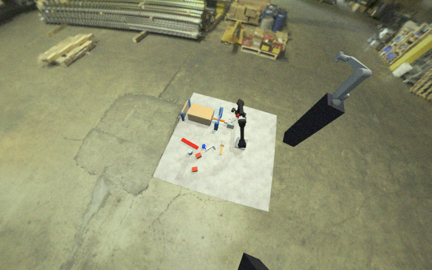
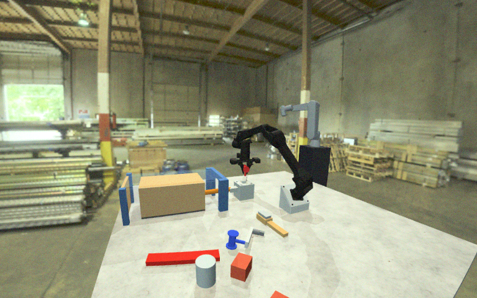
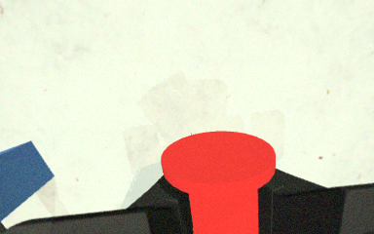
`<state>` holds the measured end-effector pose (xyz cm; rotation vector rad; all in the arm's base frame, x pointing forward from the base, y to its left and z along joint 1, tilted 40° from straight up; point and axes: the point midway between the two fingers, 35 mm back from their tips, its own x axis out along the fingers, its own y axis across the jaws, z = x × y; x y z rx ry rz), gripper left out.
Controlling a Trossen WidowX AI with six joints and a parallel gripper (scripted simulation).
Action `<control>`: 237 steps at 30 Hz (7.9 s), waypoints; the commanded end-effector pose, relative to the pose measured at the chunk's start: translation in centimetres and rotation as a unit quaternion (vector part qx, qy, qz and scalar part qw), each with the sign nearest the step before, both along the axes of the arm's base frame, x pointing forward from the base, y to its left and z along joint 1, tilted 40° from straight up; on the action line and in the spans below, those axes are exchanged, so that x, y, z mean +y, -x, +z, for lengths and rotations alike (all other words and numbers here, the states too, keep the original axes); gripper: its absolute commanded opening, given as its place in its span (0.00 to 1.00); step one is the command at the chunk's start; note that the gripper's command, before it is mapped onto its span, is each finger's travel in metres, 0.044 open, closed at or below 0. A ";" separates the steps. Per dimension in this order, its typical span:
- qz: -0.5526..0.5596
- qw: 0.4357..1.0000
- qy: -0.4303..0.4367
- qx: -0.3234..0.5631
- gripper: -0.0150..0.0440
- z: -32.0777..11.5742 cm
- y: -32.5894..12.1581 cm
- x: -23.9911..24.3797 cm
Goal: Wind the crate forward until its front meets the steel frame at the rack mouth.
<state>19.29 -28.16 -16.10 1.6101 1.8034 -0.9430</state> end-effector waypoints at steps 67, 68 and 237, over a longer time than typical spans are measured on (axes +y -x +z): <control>-0.002 1.000 -0.003 -0.021 0.25 0.2 -9.0 2.1; -0.002 1.000 -0.004 -0.021 0.25 0.2 -9.1 2.2; -0.002 1.000 -0.009 -0.020 0.25 9.7 -10.3 14.7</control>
